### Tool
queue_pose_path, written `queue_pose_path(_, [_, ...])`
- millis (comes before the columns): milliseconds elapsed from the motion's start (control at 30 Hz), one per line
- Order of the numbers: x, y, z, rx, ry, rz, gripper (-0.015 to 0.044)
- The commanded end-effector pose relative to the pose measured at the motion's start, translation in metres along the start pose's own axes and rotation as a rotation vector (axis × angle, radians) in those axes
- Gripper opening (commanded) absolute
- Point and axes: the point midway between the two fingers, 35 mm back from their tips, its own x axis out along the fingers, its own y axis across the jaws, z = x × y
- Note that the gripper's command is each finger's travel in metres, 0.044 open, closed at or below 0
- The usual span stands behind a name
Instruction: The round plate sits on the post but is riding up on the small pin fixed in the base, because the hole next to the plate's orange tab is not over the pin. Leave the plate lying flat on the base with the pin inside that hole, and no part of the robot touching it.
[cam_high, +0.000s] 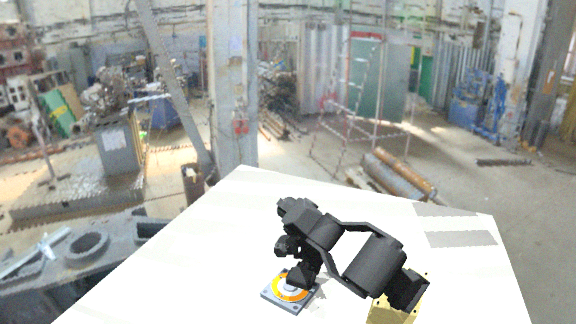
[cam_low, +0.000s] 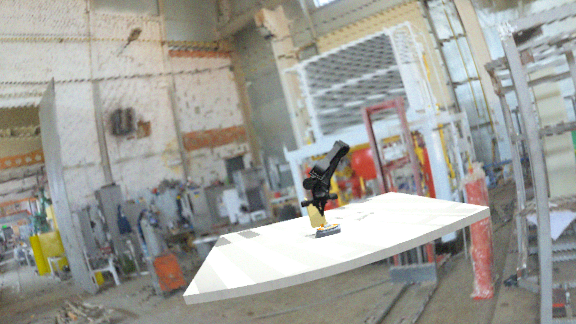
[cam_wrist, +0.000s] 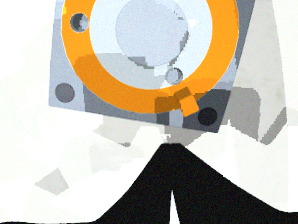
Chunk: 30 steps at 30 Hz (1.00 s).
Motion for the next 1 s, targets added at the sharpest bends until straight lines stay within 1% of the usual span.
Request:
queue_pose_path(0, [0.014, 0.000, -0.001, 0.002, 0.009, 0.009, 0.0000])
queue_pose_path(233, [0.045, 0.002, -0.002, 0.002, 0.010, 0.012, 0.0000])
queue_pose_path(967, [0.046, -0.018, 0.002, 0.001, 0.009, 0.011, 0.0000])
